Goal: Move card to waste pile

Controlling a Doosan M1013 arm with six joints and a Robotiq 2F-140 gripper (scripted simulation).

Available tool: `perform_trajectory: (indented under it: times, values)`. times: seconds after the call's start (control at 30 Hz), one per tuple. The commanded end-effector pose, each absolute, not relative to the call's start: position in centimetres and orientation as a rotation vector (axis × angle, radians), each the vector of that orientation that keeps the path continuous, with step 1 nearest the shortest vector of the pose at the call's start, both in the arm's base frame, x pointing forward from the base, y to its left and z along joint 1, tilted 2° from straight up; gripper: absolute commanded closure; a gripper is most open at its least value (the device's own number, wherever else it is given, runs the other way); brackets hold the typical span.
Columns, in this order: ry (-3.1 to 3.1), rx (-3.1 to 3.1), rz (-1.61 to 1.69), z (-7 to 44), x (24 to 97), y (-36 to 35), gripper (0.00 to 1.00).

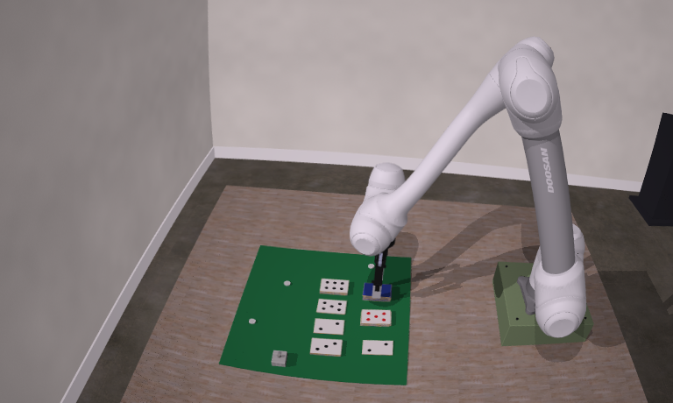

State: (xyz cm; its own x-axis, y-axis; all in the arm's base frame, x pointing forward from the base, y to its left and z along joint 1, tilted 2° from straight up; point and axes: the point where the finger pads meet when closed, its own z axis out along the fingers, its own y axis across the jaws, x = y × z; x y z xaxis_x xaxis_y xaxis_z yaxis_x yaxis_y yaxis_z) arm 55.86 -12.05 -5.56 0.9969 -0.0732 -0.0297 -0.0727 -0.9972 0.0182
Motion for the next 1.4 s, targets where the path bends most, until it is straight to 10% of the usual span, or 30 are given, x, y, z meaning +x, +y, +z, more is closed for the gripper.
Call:
perform_trajectory:
  times: [0.0, 1.37]
  values:
    - [-0.11, 3.12, -0.051, -6.0, 55.6, -12.2, 0.57]
    - [-0.11, 3.12, -0.051, -2.0, 55.8, -12.1, 0.57]
